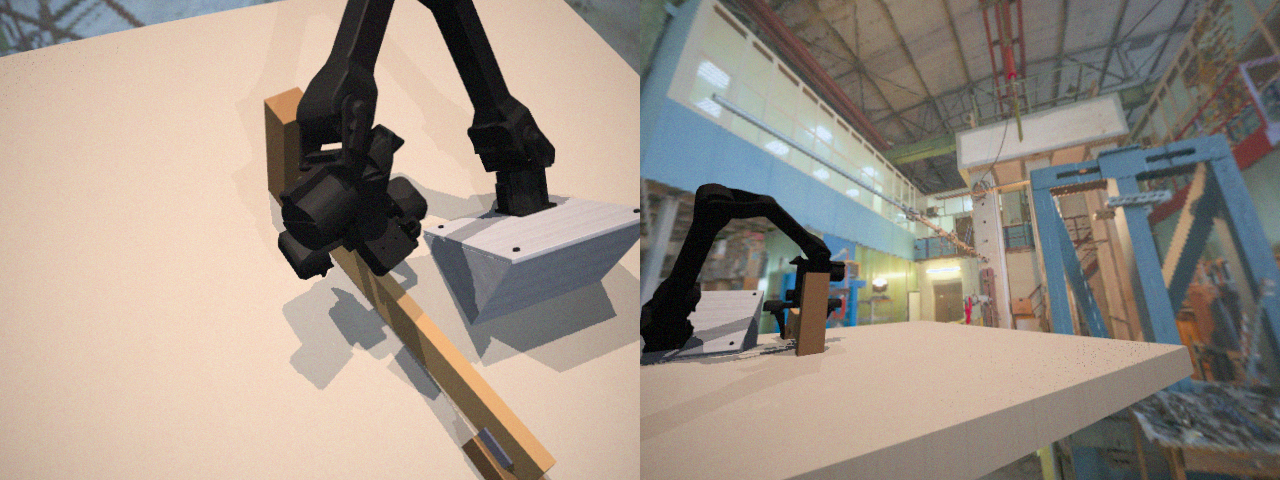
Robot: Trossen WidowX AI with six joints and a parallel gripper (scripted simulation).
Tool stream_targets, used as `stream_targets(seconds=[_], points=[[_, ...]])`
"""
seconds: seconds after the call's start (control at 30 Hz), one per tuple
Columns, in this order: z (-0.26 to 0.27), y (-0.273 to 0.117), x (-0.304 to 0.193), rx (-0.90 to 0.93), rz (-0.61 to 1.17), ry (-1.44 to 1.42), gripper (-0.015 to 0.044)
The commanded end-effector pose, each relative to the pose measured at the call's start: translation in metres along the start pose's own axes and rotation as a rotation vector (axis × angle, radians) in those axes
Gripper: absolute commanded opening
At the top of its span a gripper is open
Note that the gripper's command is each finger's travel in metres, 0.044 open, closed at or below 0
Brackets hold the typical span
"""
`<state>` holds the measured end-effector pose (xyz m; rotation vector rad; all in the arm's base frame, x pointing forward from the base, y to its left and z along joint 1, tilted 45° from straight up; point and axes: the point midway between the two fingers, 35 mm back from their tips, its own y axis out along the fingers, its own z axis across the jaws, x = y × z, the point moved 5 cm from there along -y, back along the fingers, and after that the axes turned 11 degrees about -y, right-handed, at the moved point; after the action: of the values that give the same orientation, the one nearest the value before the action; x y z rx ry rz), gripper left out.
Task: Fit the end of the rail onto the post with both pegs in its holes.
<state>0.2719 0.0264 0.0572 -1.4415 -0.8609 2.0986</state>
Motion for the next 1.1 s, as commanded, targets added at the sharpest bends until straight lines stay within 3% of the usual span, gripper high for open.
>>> stream_targets(seconds=[0.0,0.33,0.57,1.07], points=[[0.001,0.0028,-0.0001,0.003,0.004,-0.005,0.0309],[0.001,0.0028,-0.0001,0.003,0.004,-0.005,0.0046],[0.001,0.0028,-0.0001,0.003,0.004,-0.005,0.0],[0.0009,0.0011,0.0004,0.003,0.004,-0.005,0.0]])
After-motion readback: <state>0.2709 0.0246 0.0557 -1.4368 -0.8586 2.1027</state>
